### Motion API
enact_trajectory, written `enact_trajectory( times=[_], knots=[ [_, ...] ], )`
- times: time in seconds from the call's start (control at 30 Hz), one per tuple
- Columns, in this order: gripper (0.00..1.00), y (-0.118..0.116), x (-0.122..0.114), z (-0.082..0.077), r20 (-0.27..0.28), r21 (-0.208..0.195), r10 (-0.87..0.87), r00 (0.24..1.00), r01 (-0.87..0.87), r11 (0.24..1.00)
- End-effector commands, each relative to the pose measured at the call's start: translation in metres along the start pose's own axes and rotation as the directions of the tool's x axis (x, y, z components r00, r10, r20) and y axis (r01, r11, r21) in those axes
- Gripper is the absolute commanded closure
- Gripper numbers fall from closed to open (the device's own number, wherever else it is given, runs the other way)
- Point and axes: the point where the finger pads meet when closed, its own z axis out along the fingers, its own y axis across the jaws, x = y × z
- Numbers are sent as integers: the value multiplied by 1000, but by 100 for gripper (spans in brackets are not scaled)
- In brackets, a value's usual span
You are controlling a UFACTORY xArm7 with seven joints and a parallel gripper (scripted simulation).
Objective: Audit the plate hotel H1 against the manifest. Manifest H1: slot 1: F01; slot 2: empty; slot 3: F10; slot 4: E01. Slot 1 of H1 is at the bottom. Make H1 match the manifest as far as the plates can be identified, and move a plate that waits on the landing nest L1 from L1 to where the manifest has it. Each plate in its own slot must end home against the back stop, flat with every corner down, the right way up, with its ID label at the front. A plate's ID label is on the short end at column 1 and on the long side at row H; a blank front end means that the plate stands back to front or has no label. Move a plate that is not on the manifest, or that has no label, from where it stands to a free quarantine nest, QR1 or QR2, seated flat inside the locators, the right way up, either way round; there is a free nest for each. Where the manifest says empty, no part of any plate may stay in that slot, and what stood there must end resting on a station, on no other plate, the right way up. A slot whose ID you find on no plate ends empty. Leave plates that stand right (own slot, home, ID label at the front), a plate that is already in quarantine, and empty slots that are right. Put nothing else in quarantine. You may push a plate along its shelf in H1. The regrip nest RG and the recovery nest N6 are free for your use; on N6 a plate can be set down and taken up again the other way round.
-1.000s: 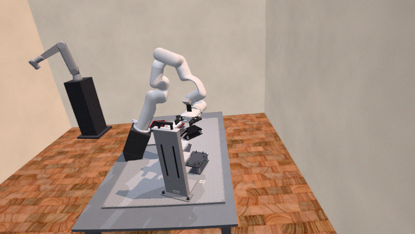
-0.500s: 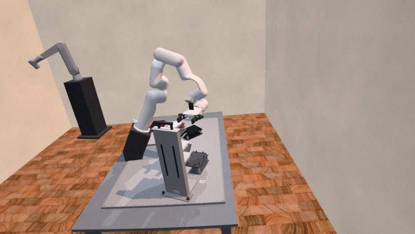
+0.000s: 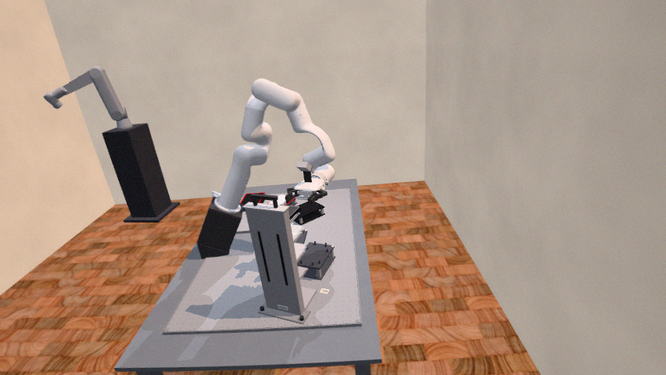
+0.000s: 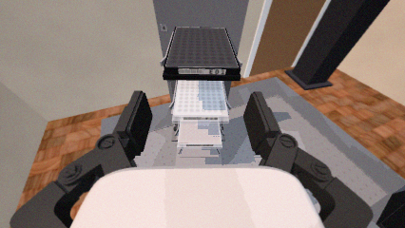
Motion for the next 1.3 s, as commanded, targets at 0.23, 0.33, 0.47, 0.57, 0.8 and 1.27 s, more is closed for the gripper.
enact_trajectory(
  times=[0.23,0.33,0.47,0.57,0.8,1.27],
  knots=[
    [0,-1,-25,0,-2,0,4,1000,-4,1000],
    [0,-1,-33,0,-2,0,4,1000,-4,1000],
    [0,-1,-44,0,-2,0,4,1000,-4,1000],
    [0,-1,-50,0,-2,0,4,1000,-4,1000],
    [0,-1,-50,8,-2,0,4,1000,-4,1000],
    [0,-1,-50,30,-2,-1,4,1000,-4,1000]
  ],
)
